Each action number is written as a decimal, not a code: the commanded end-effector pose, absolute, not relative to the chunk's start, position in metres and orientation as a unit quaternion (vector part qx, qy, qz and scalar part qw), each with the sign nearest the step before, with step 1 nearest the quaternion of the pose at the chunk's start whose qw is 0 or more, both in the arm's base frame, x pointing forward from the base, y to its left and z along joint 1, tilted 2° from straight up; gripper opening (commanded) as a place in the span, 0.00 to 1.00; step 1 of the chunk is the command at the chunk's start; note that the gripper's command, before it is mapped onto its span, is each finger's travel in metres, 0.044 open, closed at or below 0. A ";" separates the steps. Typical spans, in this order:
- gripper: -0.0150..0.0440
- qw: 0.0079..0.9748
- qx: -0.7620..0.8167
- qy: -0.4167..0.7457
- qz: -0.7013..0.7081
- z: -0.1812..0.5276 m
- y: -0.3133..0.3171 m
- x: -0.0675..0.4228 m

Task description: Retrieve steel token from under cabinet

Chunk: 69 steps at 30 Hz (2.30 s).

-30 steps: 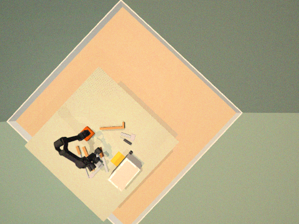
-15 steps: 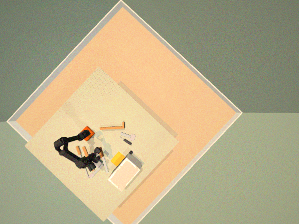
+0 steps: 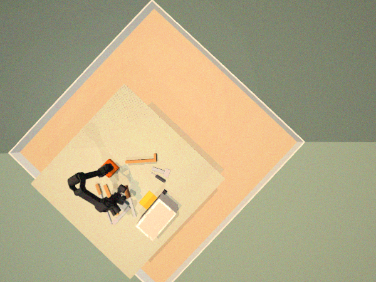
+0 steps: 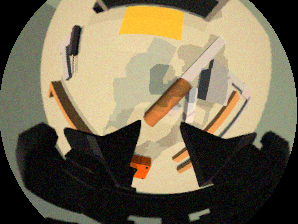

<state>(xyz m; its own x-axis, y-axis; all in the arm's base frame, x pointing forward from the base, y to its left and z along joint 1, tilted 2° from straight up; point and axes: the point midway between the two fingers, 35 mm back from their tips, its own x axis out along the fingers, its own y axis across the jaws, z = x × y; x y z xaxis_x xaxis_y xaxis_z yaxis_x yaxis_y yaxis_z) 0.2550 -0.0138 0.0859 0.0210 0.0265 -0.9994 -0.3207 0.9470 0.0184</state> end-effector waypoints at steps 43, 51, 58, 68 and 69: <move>0.71 0.674 -0.235 0.655 0.247 0.086 -0.014 0.255; 0.71 0.667 -0.256 0.647 0.267 0.086 -0.014 0.255; 0.71 0.659 -0.275 0.639 0.285 0.086 -0.014 0.255; 0.71 0.648 -0.300 0.627 0.310 0.086 -0.014 0.255; 0.71 0.647 -0.303 0.626 0.313 0.086 -0.014 0.255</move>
<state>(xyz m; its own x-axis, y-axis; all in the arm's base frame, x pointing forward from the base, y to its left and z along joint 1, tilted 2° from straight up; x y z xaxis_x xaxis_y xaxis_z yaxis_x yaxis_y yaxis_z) 0.2550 -0.0135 0.0860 0.0211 0.0265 -0.9994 -0.7664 0.6424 0.0009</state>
